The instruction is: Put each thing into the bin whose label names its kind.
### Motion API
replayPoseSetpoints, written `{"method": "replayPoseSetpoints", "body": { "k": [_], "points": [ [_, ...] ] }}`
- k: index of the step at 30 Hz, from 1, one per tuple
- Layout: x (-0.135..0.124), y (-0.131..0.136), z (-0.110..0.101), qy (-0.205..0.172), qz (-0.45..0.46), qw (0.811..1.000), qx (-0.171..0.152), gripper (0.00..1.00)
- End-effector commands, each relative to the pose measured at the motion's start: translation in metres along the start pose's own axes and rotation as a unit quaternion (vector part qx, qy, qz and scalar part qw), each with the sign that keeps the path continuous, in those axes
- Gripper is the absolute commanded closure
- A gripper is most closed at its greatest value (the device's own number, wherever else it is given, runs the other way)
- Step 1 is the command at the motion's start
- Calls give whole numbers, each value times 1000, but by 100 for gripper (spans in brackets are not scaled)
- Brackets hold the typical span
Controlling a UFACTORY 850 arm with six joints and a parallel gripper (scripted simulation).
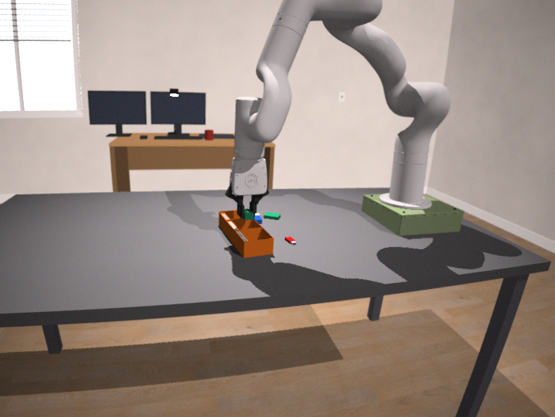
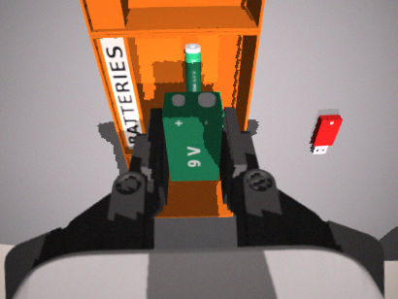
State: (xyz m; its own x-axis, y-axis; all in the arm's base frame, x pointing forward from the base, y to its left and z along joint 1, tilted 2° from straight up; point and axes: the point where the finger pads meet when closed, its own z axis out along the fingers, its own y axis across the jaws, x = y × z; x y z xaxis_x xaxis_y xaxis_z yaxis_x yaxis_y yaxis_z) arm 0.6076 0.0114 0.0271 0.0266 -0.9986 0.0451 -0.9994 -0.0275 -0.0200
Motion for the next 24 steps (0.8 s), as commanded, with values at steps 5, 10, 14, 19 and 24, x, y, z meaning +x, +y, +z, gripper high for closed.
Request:
{"method": "replayPoseSetpoints", "body": {
  "k": [5,10,14,19,24],
  "points": [
    [0,-1,-1,-5,-2,1000,-2,100],
    [1,-1,1,-6,-2,1000,-2,100],
    [1,-1,9,-6,-2,1000,-2,100],
    [1,-1,15,-6,-2,1000,-2,100],
    [0,-1,25,-6,-2,1000,-2,100]
  ]
}}
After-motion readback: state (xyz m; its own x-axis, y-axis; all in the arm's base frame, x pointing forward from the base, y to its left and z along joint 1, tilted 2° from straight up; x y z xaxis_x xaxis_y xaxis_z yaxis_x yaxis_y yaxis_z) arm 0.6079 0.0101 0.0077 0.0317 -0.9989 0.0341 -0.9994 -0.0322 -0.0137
